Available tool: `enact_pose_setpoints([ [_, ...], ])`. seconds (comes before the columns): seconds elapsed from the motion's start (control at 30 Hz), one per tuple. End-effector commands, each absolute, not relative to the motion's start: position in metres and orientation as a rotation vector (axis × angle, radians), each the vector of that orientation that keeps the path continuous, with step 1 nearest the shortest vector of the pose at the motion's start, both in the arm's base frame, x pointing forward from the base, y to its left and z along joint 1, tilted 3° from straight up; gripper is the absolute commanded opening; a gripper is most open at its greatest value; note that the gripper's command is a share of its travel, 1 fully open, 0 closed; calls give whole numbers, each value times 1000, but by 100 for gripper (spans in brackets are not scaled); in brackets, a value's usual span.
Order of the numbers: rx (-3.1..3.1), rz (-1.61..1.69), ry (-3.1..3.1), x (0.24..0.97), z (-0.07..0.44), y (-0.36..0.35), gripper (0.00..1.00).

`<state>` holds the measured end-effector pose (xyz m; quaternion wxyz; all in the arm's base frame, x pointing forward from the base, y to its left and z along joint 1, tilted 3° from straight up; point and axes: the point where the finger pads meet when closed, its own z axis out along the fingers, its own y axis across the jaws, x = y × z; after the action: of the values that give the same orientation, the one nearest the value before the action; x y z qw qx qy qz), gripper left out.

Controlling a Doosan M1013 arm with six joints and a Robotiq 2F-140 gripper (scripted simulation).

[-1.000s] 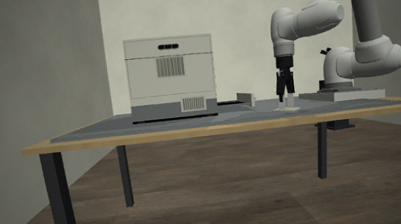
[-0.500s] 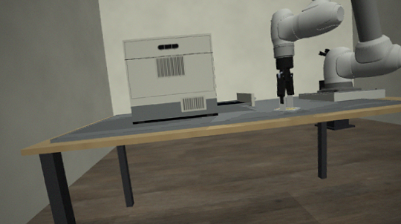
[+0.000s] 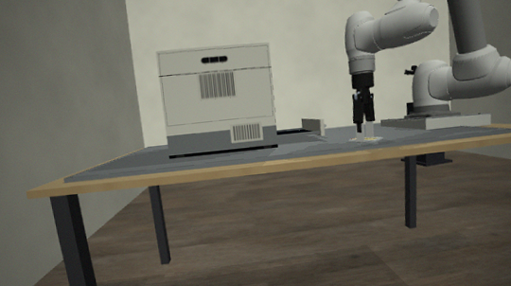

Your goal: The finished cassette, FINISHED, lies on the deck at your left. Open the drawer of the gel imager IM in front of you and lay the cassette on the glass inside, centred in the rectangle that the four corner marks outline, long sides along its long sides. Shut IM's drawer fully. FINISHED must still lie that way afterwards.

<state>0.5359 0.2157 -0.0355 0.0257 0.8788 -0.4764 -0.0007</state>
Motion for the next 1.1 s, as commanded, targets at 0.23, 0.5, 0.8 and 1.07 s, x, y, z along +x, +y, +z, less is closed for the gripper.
enact_pose_setpoints([
  [0.23, 2717, -3, -1473, 536, -36, 216, 10],
  [0.5, 2717, -3, -1473, 536, -26, 216, 10],
  [0.8, 2717, -3, -1473, 536, -17, 217, 10],
  [1.07, 2717, -3, -1473, 536, -6, 217, 10],
])
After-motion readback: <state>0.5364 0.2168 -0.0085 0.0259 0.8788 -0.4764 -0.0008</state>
